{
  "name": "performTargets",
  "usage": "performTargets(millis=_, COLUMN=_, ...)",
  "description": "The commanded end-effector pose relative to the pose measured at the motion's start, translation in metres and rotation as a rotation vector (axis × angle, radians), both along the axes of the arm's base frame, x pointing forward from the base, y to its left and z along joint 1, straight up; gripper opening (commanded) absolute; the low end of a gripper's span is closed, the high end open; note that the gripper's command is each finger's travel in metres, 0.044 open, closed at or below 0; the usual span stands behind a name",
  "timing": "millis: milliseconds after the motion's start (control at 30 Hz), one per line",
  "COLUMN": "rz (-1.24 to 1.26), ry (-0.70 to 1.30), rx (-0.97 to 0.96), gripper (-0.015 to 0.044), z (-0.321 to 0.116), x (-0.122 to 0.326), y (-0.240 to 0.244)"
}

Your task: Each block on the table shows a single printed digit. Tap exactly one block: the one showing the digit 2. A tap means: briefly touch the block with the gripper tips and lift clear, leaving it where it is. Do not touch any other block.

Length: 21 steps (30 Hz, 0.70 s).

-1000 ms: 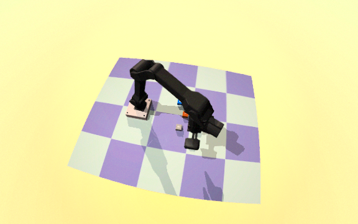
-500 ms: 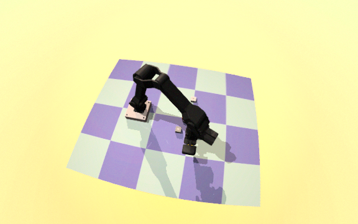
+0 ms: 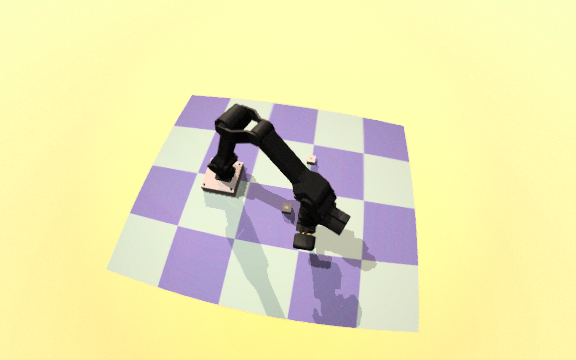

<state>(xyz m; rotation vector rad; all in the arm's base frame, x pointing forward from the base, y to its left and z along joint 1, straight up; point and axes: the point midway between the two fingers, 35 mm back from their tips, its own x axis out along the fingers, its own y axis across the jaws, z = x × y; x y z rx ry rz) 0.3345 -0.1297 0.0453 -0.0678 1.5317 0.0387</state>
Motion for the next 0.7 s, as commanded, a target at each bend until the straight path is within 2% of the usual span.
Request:
performTargets(millis=0, rz=0.003, ry=0.007, rx=0.005, gripper=0.002, z=-0.009, x=-0.001, y=0.001)
performTargets(millis=467, rz=0.003, ry=0.007, rx=0.005, gripper=0.002, z=-0.021, x=-0.001, y=0.001)
performTargets(millis=567, rz=0.003, ry=0.007, rx=0.004, gripper=0.002, z=0.006, x=-0.002, y=0.001)
performTargets(millis=667, rz=0.003, ry=0.007, rx=0.005, gripper=0.002, z=0.009, x=-0.002, y=0.001)
